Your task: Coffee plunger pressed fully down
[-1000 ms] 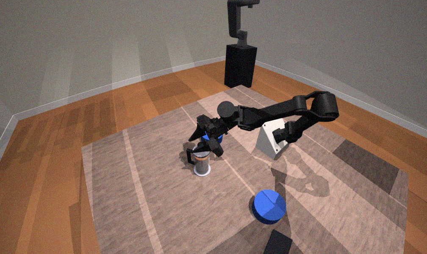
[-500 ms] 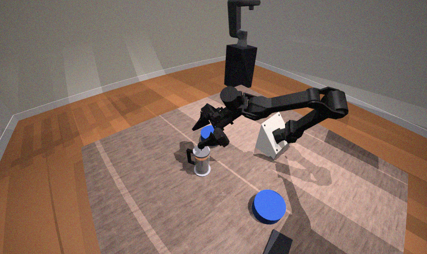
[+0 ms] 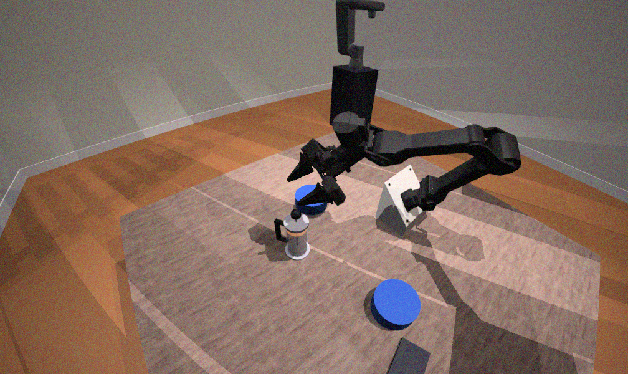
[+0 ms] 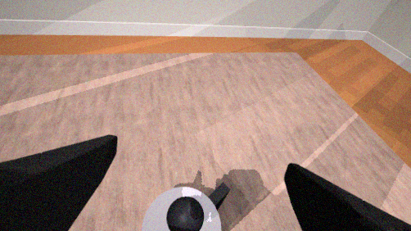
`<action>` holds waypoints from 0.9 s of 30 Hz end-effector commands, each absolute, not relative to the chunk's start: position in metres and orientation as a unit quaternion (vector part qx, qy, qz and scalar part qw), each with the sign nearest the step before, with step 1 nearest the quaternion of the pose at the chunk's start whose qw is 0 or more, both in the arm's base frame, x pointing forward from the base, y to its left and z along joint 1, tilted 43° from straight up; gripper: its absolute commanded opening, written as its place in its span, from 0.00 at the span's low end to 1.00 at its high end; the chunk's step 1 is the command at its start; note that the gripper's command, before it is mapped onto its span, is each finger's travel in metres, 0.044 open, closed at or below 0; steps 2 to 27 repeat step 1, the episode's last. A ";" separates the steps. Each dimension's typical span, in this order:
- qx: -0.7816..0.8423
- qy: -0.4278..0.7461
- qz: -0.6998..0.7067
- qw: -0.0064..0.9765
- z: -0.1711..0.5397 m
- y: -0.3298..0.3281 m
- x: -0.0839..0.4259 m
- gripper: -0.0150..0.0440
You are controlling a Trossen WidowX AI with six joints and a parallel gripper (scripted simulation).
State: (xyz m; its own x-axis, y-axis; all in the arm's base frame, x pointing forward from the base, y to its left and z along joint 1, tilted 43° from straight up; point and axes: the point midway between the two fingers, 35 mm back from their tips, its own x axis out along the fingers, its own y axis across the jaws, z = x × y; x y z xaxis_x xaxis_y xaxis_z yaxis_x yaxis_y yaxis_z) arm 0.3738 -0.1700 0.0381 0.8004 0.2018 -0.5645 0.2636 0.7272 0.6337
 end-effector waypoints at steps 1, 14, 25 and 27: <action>0.367 0.315 -0.016 0.875 0.039 -0.170 0.374 1.00; 0.367 0.315 -0.016 0.875 0.039 -0.170 0.374 1.00; 0.367 0.315 -0.016 0.875 0.039 -0.170 0.374 1.00; 0.367 0.315 -0.016 0.875 0.039 -0.170 0.374 1.00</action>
